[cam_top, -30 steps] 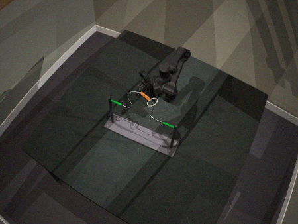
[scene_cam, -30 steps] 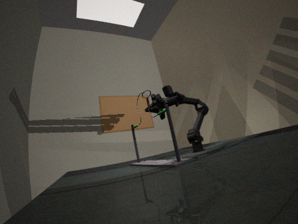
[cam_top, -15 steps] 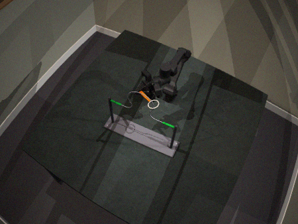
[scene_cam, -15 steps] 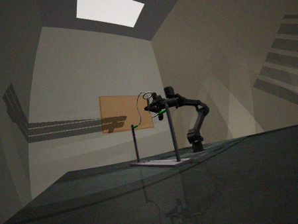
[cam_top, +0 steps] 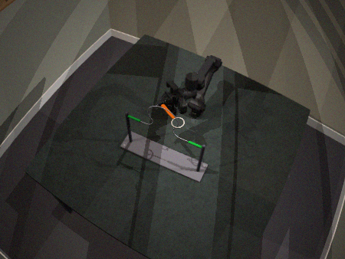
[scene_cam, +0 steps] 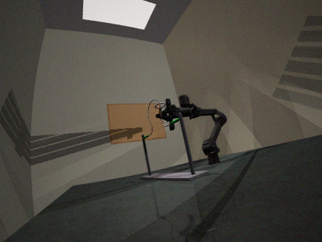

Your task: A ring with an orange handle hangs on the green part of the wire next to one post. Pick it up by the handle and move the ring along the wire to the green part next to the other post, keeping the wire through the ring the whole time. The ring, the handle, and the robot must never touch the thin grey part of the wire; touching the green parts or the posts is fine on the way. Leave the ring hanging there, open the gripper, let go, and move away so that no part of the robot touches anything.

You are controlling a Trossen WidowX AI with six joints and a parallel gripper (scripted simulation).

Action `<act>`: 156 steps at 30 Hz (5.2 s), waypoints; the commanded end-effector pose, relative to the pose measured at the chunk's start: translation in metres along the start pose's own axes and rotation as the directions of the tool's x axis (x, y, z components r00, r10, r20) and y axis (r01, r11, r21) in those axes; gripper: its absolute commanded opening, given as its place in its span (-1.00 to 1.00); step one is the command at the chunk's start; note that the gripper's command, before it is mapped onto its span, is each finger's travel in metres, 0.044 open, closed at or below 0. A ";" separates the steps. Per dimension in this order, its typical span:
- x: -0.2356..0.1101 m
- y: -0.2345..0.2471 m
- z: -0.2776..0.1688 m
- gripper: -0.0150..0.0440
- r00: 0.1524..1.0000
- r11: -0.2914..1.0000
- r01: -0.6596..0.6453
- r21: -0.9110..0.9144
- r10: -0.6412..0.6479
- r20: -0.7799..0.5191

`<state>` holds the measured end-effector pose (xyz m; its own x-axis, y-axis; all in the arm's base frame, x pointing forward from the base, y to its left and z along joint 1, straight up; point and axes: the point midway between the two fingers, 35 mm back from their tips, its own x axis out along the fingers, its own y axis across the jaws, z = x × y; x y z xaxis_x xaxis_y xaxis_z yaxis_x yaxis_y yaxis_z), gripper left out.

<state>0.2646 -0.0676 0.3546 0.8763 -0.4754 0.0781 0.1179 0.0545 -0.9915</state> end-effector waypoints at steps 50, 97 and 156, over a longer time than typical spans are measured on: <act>0.002 -0.009 -0.001 -1.00 0.961 0.864 0.277 -0.421 -0.252 0.115; -0.004 0.122 -0.018 -1.00 0.985 0.952 -0.166 0.257 0.175 -0.010; -0.081 0.224 0.102 -1.00 0.781 0.131 -0.453 0.882 0.536 0.322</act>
<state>0.2671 0.0659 0.1348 0.8969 -0.0677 -0.4369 0.0251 0.9944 -0.1025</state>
